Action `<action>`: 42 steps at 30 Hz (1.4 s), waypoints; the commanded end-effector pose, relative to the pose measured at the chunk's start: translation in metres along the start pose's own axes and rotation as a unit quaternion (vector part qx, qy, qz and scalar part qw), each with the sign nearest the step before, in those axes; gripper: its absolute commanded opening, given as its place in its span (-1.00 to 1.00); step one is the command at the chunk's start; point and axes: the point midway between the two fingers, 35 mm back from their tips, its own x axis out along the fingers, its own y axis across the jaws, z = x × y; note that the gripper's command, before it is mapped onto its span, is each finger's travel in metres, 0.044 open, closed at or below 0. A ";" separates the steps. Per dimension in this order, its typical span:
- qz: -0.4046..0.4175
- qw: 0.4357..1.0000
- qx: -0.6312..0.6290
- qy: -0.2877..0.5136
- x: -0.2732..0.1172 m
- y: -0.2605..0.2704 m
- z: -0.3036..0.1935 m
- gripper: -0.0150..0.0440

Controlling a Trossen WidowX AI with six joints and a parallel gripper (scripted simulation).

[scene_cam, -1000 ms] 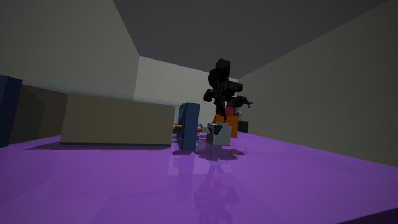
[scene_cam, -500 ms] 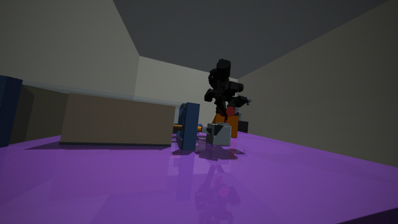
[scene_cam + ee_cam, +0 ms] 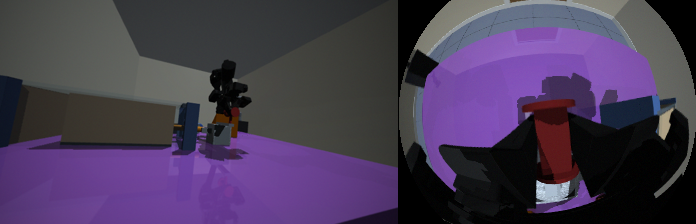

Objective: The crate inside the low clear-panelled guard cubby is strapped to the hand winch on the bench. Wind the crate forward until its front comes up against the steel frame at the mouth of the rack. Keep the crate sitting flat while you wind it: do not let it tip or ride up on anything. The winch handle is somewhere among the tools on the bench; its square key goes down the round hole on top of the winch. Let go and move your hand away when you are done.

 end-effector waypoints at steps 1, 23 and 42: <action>0.023 1.000 -0.013 0.011 0.001 0.028 -0.005 -0.49; 0.025 1.000 -0.014 0.011 -0.006 0.057 -0.016 -0.49; 0.026 0.999 -0.014 0.012 -0.015 0.080 -0.034 -0.49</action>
